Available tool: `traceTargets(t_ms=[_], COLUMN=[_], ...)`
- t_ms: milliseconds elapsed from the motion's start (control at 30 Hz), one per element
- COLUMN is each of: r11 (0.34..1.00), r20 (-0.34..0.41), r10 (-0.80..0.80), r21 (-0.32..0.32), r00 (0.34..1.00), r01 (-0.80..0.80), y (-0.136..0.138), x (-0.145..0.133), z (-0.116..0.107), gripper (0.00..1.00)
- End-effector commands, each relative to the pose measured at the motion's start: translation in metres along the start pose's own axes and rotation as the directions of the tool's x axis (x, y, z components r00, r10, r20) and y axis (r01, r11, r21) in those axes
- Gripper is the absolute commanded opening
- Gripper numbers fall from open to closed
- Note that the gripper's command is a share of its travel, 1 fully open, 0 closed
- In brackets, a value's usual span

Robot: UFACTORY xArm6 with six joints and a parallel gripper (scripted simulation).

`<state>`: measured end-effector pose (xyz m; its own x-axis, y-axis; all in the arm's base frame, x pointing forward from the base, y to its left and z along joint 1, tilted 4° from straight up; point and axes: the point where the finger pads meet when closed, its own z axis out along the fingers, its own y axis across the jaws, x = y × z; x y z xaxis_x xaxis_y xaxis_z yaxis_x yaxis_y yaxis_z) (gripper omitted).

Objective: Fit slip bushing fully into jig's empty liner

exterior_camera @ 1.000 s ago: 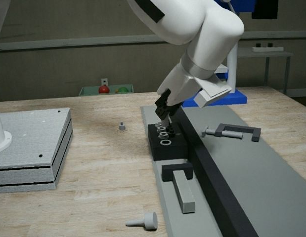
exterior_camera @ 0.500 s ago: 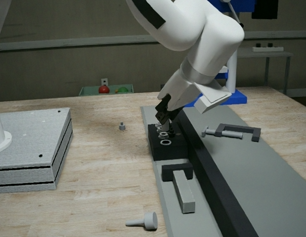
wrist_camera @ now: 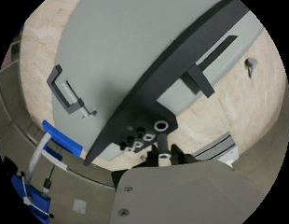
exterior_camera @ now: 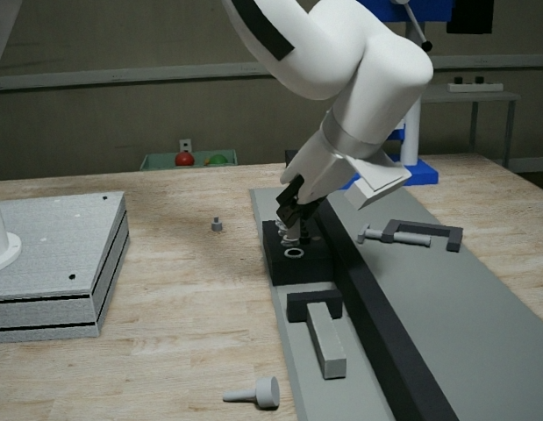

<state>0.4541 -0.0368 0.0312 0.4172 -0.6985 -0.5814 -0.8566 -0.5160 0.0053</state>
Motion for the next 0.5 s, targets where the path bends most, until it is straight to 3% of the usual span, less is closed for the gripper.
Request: traceTargets(t_ms=[0,467], r11=[1.000,1.000], r20=[-0.003,-0.003], r10=[-0.002,-0.002], r21=[0.002,0.002], r00=[1.000,1.000], r01=[0.002,0.002], y=[-0.001,0.000], x=[0.002,0.011], z=[0.000,0.012], gripper=[0.26,0.26])
